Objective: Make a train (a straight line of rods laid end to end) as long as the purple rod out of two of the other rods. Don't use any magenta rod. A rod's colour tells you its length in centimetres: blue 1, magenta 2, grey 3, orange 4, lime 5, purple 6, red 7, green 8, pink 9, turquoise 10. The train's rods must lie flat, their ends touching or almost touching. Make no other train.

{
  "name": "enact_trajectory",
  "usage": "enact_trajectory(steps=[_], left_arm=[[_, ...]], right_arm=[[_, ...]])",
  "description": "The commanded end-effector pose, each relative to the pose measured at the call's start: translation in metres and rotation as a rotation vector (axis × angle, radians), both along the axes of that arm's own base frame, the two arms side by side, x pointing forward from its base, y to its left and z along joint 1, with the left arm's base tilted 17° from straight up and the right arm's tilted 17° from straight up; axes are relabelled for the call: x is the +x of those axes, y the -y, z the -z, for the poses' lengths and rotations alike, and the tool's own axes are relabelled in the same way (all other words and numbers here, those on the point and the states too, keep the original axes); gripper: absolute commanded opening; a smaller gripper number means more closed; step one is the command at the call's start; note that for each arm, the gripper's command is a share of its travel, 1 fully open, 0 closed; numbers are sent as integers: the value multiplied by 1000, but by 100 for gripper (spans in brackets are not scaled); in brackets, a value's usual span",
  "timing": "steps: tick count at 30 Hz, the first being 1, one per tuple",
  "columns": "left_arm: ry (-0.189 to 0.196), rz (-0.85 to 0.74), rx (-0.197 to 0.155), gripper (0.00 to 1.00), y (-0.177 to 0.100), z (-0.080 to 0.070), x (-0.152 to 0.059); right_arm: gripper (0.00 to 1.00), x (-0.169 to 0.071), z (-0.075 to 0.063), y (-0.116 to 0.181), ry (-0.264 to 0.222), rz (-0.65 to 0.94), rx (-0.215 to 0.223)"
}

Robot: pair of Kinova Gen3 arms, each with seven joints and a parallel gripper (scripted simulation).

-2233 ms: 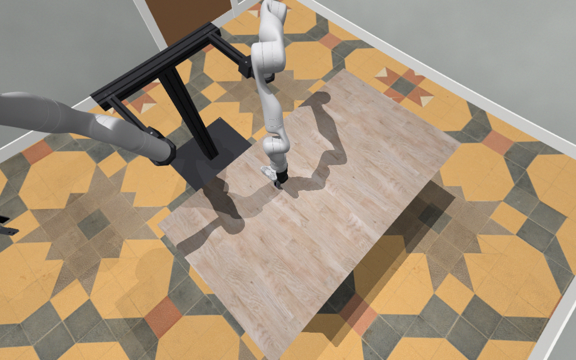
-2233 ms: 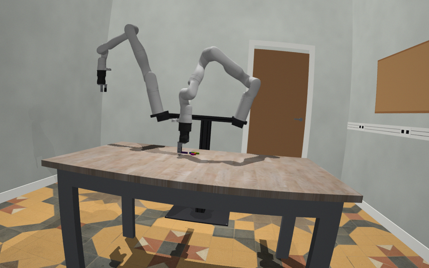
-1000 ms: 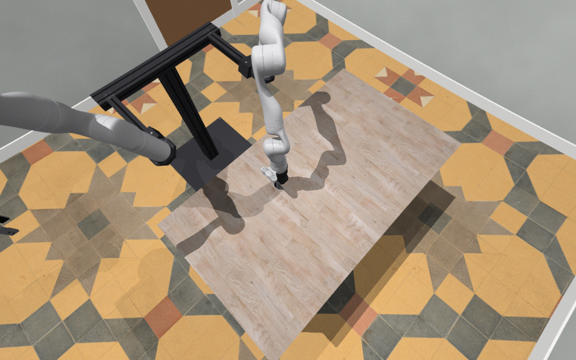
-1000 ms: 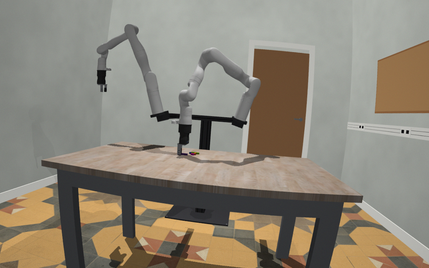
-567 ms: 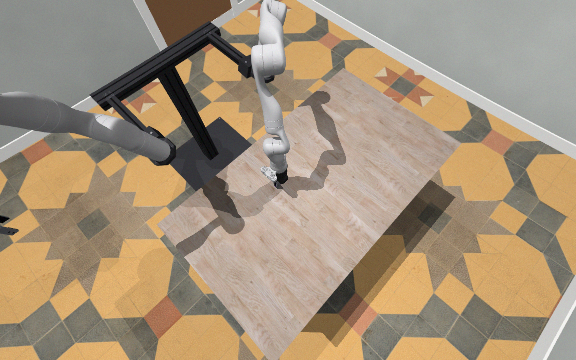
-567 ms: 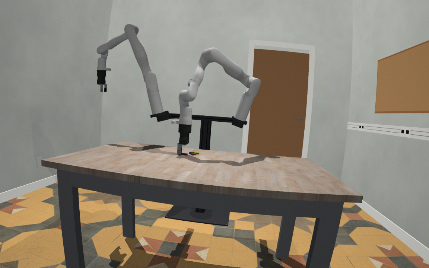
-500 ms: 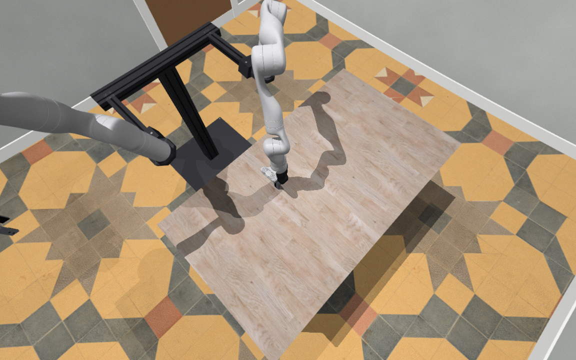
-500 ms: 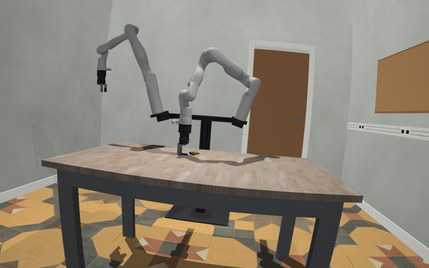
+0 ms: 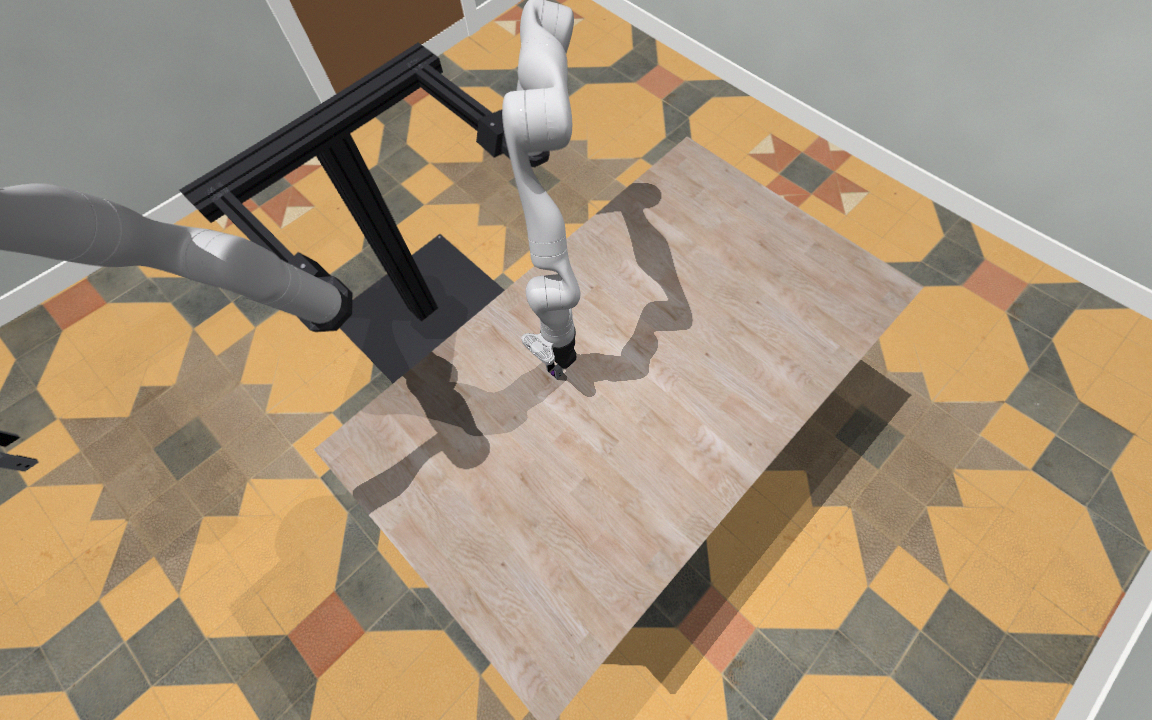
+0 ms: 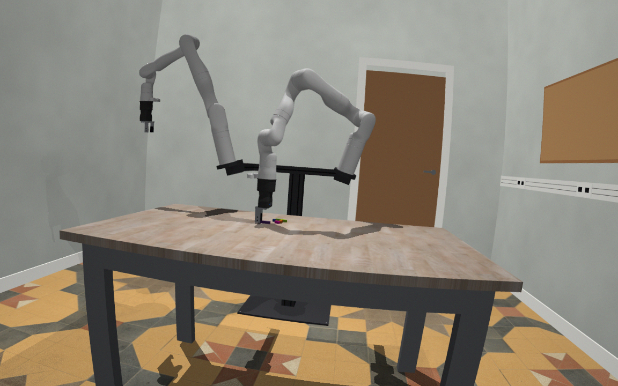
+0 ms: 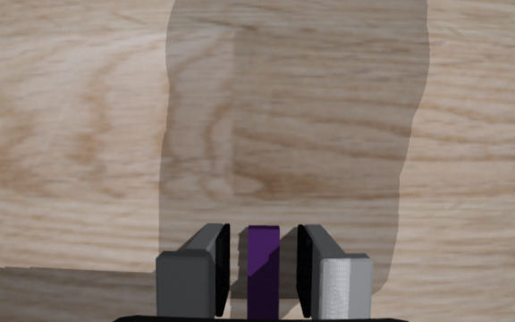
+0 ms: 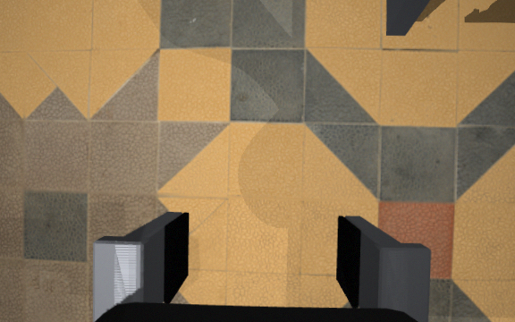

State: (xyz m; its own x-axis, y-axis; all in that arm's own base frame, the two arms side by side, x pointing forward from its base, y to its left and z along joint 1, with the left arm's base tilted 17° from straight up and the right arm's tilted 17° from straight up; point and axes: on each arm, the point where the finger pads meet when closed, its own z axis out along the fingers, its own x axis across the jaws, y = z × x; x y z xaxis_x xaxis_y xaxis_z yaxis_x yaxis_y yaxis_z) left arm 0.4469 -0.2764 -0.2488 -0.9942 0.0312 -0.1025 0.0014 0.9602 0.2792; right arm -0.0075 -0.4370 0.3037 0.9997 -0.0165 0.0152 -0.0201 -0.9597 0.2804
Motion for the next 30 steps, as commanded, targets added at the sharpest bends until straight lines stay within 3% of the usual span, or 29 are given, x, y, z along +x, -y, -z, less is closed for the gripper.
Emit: enact_trajectory(steps=[1, 15, 22, 24, 30], left_arm=[[1, 1, -1, 54, 1, -1, 1], [1, 1, -1, 54, 2, -6, 0], [1, 1, -1, 54, 10, -32, -3], [1, 1, -1, 54, 10, -32, -3], [1, 1, -1, 54, 19, -64, -7]], right_arm=[[100, 0, -1, 0, 0, 0, -2], [100, 0, -1, 0, 0, 0, -2], [100, 0, -1, 0, 0, 0, -2], [100, 0, -1, 0, 0, 0, -2], [100, 0, -1, 0, 0, 0, -2]])
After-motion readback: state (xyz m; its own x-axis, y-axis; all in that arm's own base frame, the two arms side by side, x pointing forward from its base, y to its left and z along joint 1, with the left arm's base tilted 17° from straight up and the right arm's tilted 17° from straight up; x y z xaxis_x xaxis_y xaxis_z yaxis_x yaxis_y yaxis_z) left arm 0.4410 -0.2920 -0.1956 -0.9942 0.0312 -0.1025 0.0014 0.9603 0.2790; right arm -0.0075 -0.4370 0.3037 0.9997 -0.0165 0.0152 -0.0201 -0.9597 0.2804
